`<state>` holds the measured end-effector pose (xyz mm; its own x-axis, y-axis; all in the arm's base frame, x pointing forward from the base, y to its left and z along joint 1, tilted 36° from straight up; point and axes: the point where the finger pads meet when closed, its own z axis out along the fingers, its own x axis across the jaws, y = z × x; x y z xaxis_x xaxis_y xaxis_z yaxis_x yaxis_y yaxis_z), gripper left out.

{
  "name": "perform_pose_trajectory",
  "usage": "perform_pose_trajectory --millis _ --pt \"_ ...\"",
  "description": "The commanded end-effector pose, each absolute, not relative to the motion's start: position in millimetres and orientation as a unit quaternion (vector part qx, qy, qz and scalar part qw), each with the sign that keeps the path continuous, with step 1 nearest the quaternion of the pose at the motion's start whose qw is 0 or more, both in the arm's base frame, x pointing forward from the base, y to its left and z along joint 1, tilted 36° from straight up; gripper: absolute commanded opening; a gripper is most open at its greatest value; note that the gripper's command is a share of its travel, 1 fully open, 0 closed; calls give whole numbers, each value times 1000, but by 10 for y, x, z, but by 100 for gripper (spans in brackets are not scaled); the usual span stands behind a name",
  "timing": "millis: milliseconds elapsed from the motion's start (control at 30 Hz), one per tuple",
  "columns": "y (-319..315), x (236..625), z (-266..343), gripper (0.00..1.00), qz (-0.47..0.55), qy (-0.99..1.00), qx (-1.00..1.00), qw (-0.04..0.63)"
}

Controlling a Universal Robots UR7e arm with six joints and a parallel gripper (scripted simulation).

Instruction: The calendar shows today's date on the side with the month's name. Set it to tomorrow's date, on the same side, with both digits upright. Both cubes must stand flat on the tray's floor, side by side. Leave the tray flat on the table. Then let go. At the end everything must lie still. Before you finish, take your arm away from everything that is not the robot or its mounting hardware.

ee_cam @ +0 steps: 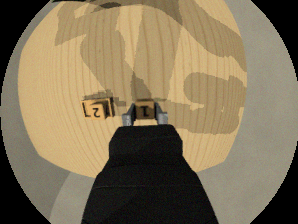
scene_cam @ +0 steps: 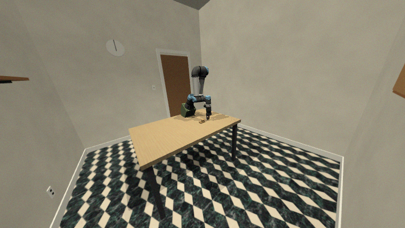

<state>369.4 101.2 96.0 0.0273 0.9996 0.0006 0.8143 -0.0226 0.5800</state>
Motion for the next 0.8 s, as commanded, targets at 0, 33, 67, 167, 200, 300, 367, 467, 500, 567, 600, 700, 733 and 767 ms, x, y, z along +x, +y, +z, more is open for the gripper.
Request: perform_pose_trajectory --millis 0,33,67,167,200,300,367,467,500,567,600,700,733,767 --pt "1012 3741 905 60 213 664 682 219" --pt "1012 3747 897 60 213 664 682 219" --pt "1012 3752 890 60 213 664 682 219" --pt "1011 3764 874 60 213 664 682 219" --pt "1011 3766 870 60 213 664 682 219" --pt "1011 3770 865 60 213 664 682 219" --pt "1011 3771 864 60 213 664 682 219" --pt "1011 3772 862 60 213 664 682 219" --pt "1011 3772 862 60 213 664 682 219" --pt "1011 3772 862 60 213 664 682 219" --pt "1011 3772 862 60 213 664 682 219" --pt "1011 3772 862 60 213 664 682 219" --pt "1011 3772 862 60 213 664 682 219" --pt "1011 3772 862 60 213 664 682 219"
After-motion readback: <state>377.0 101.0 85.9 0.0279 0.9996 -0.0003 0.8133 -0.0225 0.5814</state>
